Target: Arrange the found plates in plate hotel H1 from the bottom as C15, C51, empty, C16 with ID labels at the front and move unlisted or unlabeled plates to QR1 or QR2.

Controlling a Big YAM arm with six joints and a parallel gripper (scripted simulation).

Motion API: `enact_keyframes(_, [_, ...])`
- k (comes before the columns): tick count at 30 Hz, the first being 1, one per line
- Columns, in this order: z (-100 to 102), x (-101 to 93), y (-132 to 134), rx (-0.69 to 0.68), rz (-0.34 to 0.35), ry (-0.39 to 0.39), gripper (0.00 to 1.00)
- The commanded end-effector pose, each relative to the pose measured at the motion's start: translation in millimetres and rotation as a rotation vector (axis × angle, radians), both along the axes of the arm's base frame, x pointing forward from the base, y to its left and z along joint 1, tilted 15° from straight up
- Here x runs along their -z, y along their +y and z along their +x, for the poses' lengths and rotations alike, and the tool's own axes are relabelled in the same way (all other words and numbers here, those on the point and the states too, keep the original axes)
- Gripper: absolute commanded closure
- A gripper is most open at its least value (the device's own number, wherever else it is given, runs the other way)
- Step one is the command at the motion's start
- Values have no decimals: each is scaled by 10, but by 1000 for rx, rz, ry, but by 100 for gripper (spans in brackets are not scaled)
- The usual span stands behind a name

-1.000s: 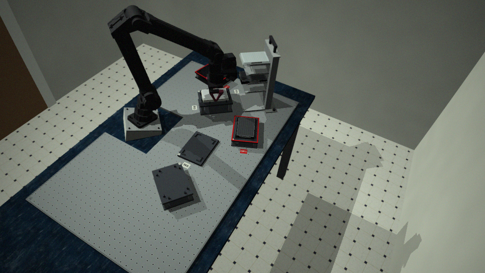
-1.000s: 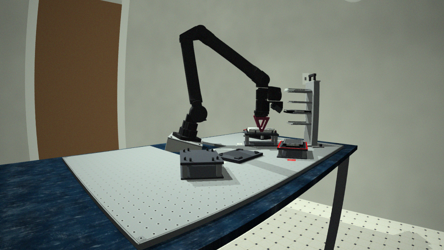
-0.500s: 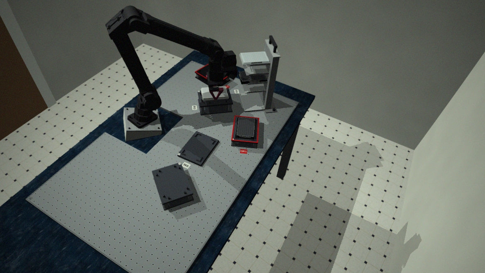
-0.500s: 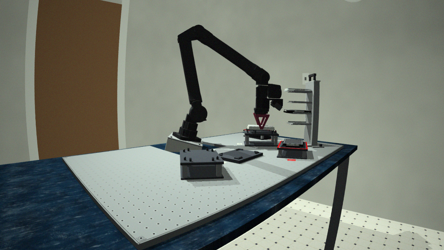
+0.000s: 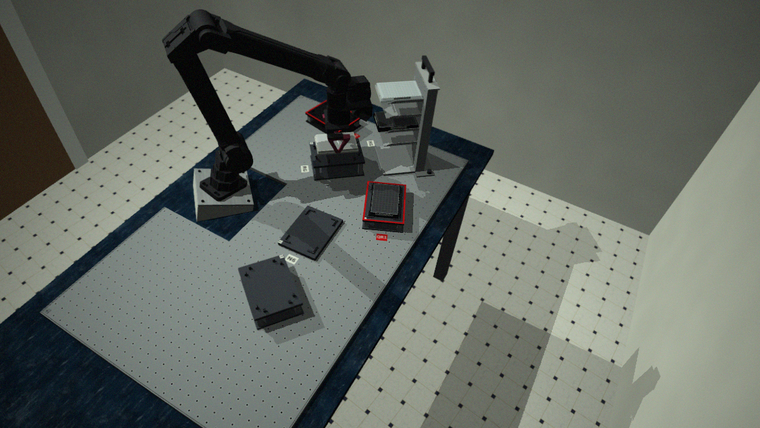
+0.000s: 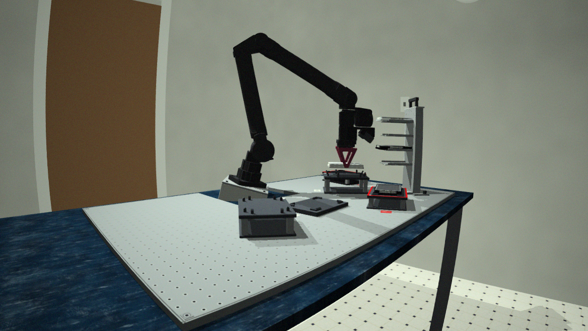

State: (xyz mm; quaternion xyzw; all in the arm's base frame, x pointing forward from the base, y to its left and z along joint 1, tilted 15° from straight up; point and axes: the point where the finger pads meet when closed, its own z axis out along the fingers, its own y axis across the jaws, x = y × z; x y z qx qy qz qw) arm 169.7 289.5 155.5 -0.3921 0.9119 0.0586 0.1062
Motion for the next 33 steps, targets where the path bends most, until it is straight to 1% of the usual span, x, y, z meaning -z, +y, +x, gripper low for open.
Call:
enact_keyframes(1, [61,-397,158,-2,79,-40,14])
enact_keyframes(9, [39,-478,142,-3,80,-40,14])
enact_keyframes(11, [39,-478,142,-3,80,-40,14])
enact_keyframes(12, [30,-432,128,-3,78,-39,14])
enact_keyframes(13, [32,-491,135,-3,80,-40,14])
enact_keyframes(14, [31,-508,136,-3,80,-40,14])
enact_keyframes(26, [5,-629,107,-2,81,-40,14])
enact_keyframes(28, [5,-629,107,-2,81,-40,14])
enact_keyframes(29, [-1,-591,100,-3,81,-40,14])
enact_keyframes(30, [1,-651,106,-3,83,-41,14])
enact_keyframes(33, [-4,-679,93,-2,82,-40,14])
